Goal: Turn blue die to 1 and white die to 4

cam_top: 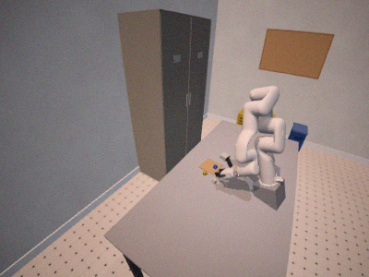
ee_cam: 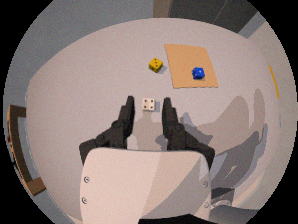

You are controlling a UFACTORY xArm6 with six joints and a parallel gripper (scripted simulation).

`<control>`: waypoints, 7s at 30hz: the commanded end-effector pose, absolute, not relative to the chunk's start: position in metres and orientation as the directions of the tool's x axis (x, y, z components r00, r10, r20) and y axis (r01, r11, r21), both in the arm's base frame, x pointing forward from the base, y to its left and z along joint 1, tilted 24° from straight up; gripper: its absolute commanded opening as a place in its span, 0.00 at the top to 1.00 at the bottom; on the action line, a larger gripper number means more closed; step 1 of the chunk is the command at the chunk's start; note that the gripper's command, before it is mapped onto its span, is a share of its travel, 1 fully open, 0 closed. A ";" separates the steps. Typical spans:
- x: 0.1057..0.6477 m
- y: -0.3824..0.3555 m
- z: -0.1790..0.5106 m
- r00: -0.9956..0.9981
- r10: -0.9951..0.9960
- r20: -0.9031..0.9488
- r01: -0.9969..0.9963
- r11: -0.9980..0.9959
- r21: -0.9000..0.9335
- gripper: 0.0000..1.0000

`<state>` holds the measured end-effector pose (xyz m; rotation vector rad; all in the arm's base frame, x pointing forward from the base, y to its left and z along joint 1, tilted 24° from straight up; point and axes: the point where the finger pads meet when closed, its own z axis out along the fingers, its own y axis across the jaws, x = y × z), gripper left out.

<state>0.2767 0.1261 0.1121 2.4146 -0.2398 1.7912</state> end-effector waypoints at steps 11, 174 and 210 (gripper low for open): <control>0.286 0.124 0.121 0.546 -0.094 0.832 -0.196 -0.980 0.018 0.58; 0.307 0.122 0.116 -0.683 0.638 -0.356 0.616 0.765 0.188 0.00; 0.306 0.122 0.111 -0.879 0.259 -0.400 0.273 0.962 0.023 0.58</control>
